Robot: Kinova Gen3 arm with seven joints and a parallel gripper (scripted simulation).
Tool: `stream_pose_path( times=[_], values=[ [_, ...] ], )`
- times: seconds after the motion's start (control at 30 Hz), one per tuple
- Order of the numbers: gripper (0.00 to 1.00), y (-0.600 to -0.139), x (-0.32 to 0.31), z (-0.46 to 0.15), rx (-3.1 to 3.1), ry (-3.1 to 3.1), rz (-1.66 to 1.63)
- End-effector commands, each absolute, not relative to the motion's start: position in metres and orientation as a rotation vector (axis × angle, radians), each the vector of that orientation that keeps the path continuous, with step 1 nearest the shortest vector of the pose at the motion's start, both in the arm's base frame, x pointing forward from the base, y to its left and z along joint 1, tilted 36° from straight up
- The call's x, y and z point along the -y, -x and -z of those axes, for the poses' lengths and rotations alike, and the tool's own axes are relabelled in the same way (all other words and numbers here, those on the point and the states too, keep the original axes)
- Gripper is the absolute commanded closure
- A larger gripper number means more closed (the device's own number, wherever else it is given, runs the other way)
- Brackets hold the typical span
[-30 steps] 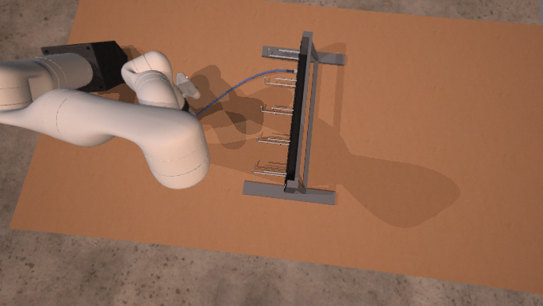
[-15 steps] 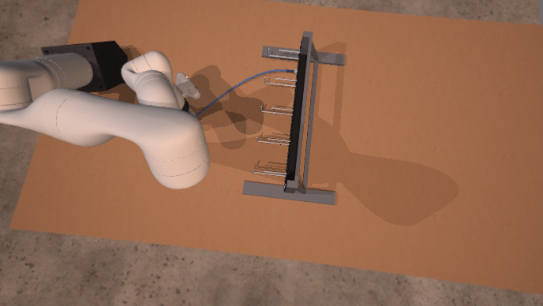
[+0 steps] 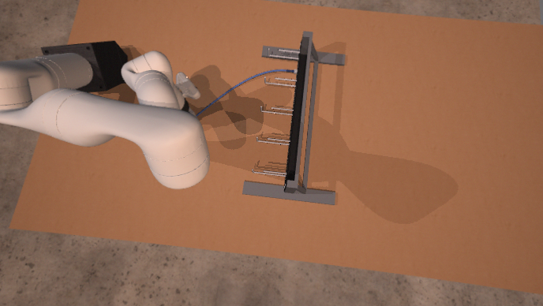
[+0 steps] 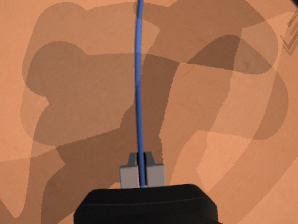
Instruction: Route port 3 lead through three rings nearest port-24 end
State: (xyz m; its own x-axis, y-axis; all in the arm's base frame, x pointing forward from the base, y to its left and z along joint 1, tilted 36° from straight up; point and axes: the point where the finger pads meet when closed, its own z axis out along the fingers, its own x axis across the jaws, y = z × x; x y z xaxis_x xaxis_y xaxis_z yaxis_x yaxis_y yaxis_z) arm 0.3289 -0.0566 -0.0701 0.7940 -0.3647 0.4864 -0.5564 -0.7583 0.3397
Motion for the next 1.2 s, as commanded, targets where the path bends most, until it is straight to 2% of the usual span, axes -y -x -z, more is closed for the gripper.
stream_pose_path(
  times=[0.0,1.17],
  values=[
    [1.00,-0.329,0.056,0.070,0.687,-2.508,-0.547],
    [1.00,-0.325,0.046,0.055,0.687,-2.508,-0.547]
  ],
)
